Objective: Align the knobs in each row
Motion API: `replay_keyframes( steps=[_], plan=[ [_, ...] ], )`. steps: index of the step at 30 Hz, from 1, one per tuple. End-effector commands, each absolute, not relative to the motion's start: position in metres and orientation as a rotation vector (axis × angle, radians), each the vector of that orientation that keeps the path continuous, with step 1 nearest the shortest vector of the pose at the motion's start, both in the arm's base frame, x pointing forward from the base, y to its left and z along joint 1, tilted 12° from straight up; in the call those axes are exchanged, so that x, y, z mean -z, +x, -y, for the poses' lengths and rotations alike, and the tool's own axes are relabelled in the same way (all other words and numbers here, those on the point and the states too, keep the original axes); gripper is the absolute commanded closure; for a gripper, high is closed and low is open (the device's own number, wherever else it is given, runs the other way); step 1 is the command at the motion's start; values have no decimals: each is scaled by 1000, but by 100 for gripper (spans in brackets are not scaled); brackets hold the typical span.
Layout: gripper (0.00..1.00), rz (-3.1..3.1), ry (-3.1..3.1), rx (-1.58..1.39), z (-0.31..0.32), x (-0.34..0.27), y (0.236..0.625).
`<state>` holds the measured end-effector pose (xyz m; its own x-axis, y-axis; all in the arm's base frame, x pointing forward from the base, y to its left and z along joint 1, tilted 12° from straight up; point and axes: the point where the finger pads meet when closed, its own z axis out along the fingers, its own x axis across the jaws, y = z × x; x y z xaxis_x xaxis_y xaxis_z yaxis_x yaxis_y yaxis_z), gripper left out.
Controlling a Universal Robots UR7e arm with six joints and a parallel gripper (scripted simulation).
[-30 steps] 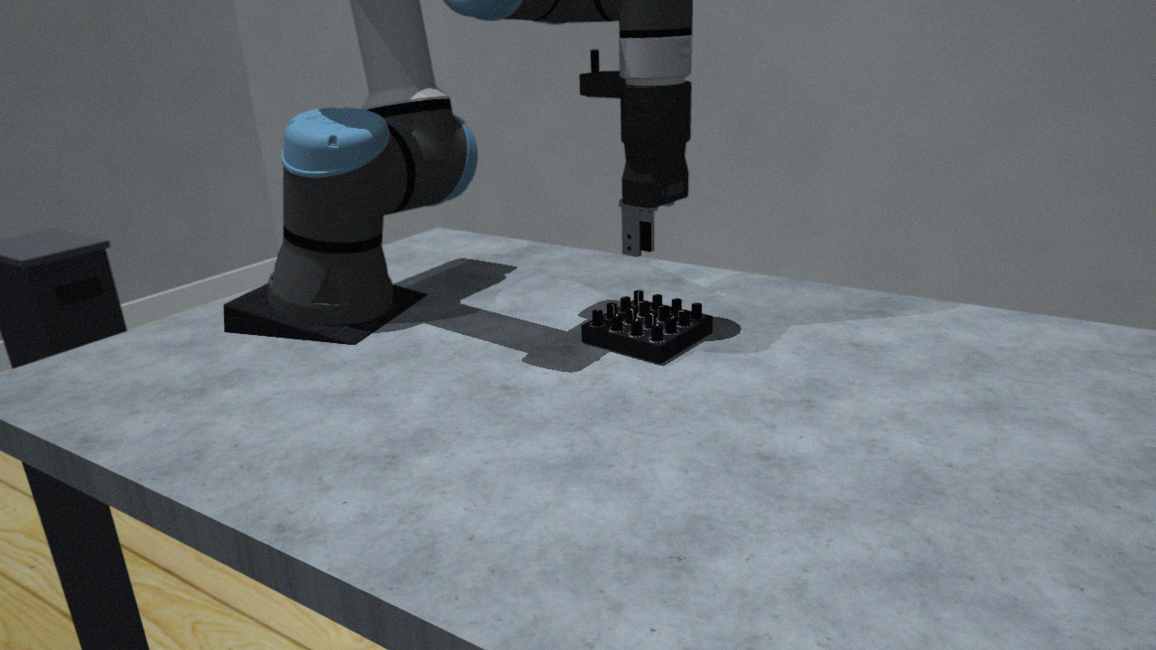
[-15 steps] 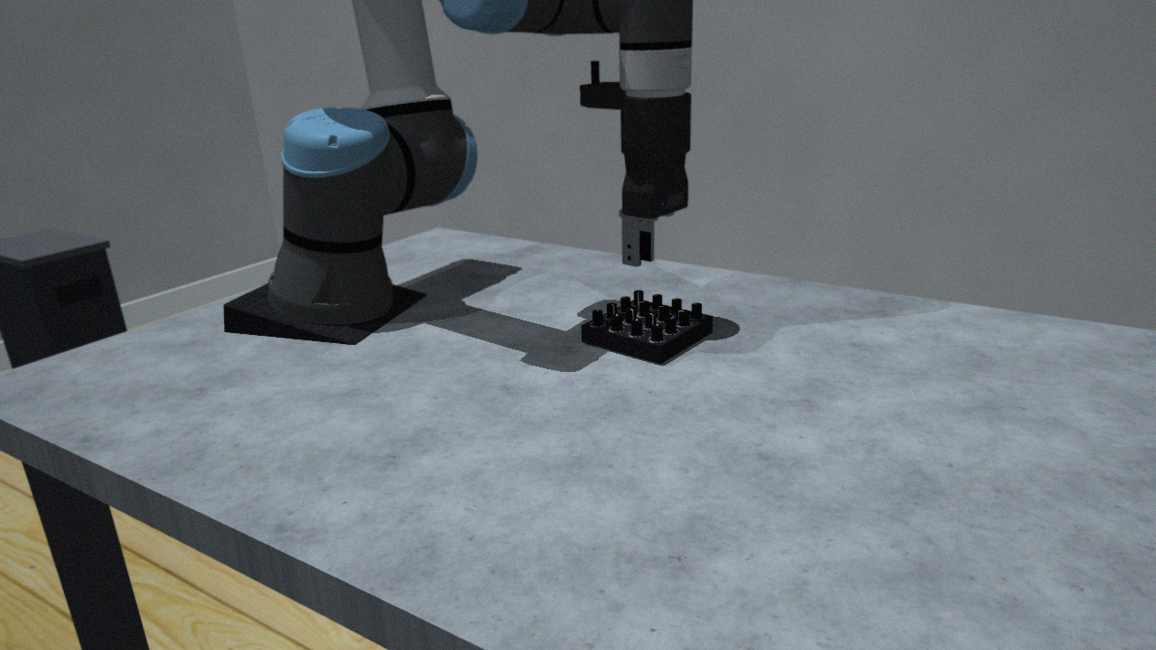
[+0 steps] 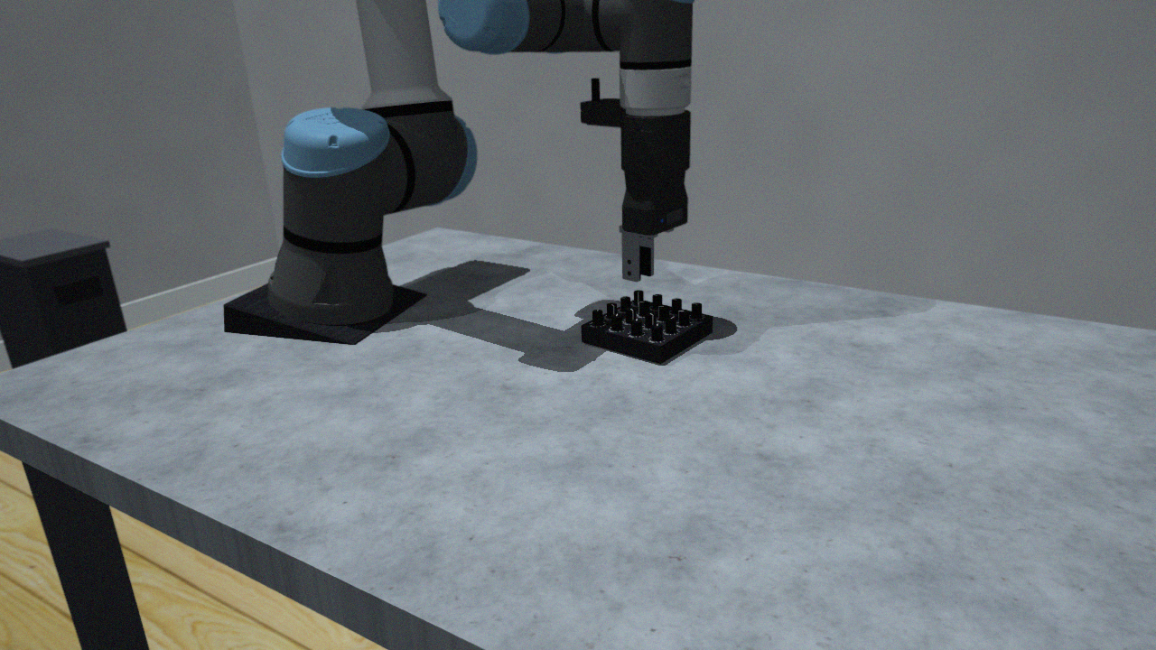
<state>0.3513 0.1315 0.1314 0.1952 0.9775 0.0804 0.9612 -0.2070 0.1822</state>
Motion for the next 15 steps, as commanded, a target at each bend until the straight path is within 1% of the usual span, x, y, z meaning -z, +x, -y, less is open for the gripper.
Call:
replay_keyframes(
  steps=[1, 15],
  plan=[
    [54, -1917, 2355, -275, -132, -128, 353],
    [54, -1917, 2355, -275, -132, -120, 354]
  ],
)
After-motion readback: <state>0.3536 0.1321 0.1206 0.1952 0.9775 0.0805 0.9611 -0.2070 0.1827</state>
